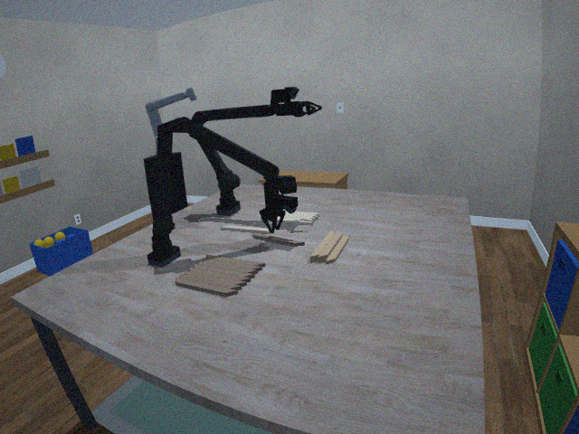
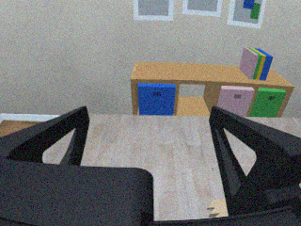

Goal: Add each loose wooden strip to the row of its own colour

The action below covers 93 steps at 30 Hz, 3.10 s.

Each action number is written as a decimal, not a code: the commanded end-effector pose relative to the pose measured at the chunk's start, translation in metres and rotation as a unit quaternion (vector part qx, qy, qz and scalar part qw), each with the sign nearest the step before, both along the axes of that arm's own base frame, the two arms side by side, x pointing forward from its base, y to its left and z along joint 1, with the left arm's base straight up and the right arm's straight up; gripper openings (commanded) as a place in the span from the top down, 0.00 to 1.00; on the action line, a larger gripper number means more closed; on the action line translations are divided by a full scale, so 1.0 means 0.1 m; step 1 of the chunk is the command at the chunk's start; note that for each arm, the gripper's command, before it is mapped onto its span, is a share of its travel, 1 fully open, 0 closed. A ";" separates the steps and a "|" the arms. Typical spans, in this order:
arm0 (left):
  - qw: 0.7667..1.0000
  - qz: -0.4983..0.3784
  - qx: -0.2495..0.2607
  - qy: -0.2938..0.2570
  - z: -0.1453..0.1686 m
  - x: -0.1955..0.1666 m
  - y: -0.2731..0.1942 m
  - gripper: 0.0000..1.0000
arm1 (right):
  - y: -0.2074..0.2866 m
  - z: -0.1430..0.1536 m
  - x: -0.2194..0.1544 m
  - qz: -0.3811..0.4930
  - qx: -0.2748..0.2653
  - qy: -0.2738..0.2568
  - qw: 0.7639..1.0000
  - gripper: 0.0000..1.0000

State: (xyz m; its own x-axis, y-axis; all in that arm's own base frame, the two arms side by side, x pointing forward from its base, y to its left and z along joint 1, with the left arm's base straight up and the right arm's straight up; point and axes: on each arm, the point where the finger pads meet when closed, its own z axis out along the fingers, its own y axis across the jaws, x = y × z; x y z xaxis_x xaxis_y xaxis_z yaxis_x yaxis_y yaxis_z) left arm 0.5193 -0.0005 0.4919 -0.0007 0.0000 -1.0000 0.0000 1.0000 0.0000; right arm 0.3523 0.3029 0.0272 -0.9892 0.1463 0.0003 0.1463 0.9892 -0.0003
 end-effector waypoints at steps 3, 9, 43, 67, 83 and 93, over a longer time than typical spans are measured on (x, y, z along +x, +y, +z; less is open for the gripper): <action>0.999 -0.004 0.003 -0.041 0.49 -0.02 -0.05 0.00 | -0.04 -0.02 0.06 -0.007 -0.003 0.004 1.000 0.58; 0.999 -0.004 0.003 -0.042 0.51 -0.02 -0.05 0.00 | -0.01 0.01 0.17 -0.027 0.007 -0.009 1.000 0.58; 0.999 -0.004 0.003 -0.039 0.47 -0.02 -0.05 0.00 | 0.04 -0.43 0.05 -0.014 0.002 -0.003 1.000 0.58; 1.000 -0.004 0.003 -0.012 0.12 0.00 -0.05 0.00 | 0.18 0.13 0.16 -0.010 0.022 -0.026 0.999 1.00; 1.000 -0.004 0.003 0.001 -0.03 0.00 -0.05 0.00 | 0.05 0.04 0.01 -0.010 -0.002 0.001 1.000 1.00; 1.000 -0.004 0.003 -0.013 0.14 0.00 -0.05 0.00 | -0.13 0.20 0.14 -0.002 0.016 -0.020 1.000 1.00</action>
State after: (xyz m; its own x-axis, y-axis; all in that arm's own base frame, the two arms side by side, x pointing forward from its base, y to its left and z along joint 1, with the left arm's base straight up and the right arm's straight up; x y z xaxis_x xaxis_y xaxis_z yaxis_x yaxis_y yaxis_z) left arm 0.5193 -0.0005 0.4914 -0.0015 0.0000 -1.0000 0.0000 1.0000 0.0000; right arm 0.3508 0.2976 0.0283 -0.9866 0.1631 0.0063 0.1630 0.9866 -0.0079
